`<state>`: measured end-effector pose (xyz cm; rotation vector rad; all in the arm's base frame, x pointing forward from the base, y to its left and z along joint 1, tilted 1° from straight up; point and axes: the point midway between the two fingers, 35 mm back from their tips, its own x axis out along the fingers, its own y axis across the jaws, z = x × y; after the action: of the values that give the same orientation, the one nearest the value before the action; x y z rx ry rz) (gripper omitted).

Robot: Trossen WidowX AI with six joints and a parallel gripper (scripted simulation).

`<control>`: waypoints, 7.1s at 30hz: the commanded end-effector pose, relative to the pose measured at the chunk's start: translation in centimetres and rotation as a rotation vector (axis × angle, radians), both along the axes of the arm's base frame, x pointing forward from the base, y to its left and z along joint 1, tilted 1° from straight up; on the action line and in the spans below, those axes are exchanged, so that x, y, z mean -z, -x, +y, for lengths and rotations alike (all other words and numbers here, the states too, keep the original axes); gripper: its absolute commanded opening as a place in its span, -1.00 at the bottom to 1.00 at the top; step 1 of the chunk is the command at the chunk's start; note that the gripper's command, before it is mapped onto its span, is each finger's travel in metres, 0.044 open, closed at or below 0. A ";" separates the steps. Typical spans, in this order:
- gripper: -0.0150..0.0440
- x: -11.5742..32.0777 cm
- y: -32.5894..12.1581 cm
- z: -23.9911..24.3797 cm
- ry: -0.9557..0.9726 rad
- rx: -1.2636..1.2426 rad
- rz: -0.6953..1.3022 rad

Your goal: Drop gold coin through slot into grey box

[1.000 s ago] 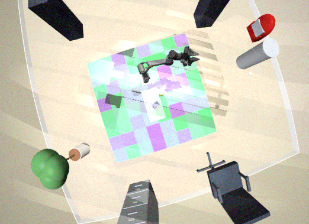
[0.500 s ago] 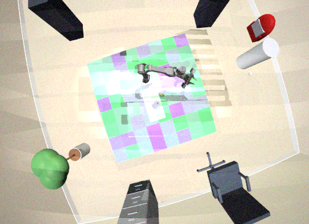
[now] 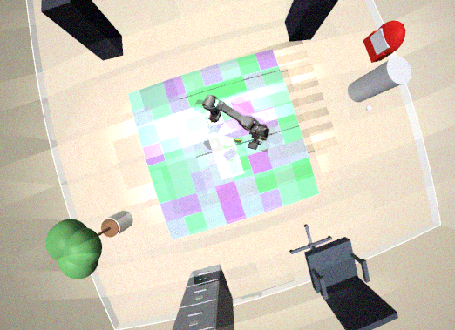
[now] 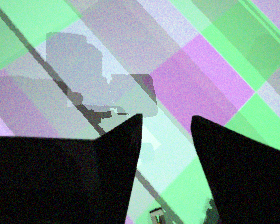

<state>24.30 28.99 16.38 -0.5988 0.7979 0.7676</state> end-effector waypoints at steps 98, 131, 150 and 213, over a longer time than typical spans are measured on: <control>-0.49 11.6 3.4 -13.3 0.475 -0.253 0.426; -0.49 5.4 3.7 -13.7 0.516 -0.425 0.387; -0.49 5.3 3.1 -14.2 0.643 -1.023 0.228; -0.48 4.9 -6.4 -22.0 0.666 -1.096 0.202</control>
<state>30.61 7.16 11.46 -1.6383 0.8895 1.5815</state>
